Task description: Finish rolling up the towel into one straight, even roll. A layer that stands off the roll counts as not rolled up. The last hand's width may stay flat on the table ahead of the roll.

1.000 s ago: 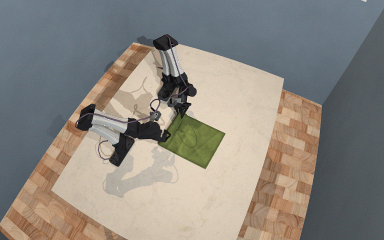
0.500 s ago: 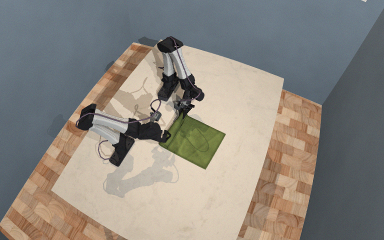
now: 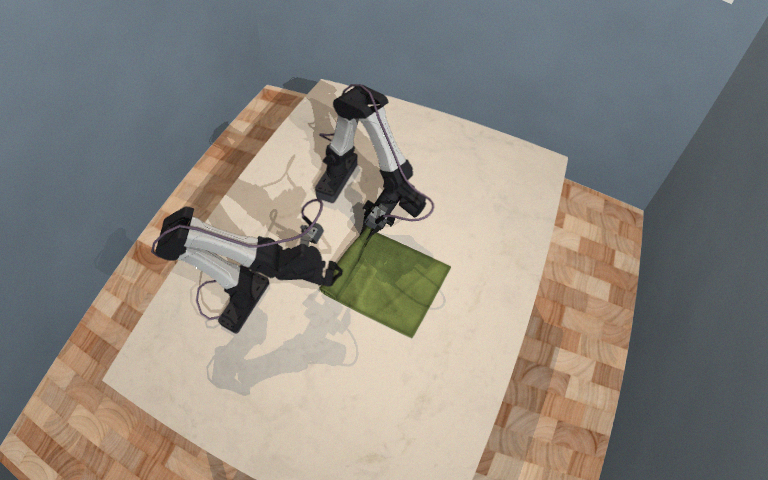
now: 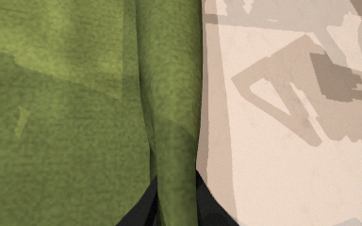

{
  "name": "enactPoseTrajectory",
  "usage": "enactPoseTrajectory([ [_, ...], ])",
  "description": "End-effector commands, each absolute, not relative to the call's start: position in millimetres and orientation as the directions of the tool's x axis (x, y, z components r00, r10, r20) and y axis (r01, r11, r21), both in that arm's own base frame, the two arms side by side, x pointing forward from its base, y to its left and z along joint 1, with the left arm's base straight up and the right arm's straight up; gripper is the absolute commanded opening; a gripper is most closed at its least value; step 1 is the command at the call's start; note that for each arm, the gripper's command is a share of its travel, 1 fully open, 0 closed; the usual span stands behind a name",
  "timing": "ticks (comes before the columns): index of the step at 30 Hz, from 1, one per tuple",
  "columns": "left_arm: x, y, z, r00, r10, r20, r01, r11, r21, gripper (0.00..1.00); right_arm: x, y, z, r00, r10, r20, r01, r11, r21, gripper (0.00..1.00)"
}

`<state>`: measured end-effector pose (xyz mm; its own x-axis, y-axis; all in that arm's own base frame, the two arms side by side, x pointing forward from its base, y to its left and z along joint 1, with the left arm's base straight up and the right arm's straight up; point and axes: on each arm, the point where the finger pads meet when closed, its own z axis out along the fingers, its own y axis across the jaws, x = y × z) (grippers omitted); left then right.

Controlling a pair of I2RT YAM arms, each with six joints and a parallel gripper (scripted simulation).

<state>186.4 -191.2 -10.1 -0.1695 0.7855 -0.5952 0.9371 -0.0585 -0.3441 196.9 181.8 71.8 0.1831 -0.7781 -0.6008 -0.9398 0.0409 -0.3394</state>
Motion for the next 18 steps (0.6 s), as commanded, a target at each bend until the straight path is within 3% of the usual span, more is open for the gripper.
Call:
enactPoseTrajectory([
  [1, 173.5, -188.3, -5.0, -0.240, 0.795, -0.556, 0.864, -0.086, -0.496, 0.21, 198.9, 181.6, 70.1, 0.185, -0.775, -0.604, -0.939, 0.043, -0.342, 0.98],
  [18, 173.5, -188.3, -2.2, -0.372, 0.809, -0.455, 0.707, -0.070, -0.704, 0.21, 198.9, 181.6, 70.1, 0.185, -0.775, -0.604, -0.939, 0.043, -0.342, 0.98],
])
